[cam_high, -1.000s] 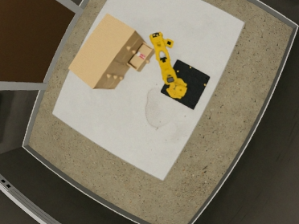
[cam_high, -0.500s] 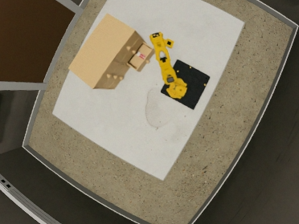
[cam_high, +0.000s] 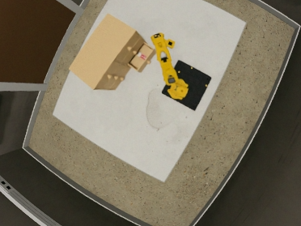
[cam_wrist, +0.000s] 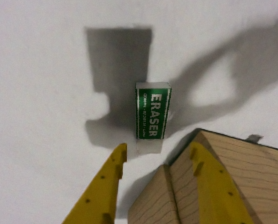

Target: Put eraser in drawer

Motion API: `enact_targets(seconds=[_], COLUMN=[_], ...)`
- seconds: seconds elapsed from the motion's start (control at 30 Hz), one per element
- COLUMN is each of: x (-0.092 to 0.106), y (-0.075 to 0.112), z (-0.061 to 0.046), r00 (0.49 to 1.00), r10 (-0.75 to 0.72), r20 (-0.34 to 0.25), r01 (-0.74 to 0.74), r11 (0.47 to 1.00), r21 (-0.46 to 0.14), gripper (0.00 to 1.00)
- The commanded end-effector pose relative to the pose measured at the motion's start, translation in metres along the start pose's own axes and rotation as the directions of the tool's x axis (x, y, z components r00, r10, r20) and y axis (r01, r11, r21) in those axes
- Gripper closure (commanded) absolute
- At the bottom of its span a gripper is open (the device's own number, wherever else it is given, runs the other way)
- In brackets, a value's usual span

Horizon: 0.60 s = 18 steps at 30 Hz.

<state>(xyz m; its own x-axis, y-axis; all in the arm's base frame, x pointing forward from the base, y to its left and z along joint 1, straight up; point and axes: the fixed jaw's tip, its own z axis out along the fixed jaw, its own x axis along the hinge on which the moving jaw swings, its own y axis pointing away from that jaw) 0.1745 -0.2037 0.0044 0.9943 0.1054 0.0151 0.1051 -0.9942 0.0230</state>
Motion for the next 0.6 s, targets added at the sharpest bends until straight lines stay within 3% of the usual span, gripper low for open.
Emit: enact_targets(seconds=[0.0, 0.13, 0.57], x=[-0.0028, -0.0022, -0.0022], y=[-0.0019, -0.002, -0.002], z=[0.0058, 0.0155, 0.0155], r00=[1.0, 1.0, 1.0], r10=[-0.002, -0.002, -0.002], r20=[0.011, 0.011, 0.011], r01=[0.002, 0.002, 0.002], r11=[1.0, 1.0, 1.0], r21=[0.017, 0.017, 0.017], gripper=[0.73, 0.73, 0.73])
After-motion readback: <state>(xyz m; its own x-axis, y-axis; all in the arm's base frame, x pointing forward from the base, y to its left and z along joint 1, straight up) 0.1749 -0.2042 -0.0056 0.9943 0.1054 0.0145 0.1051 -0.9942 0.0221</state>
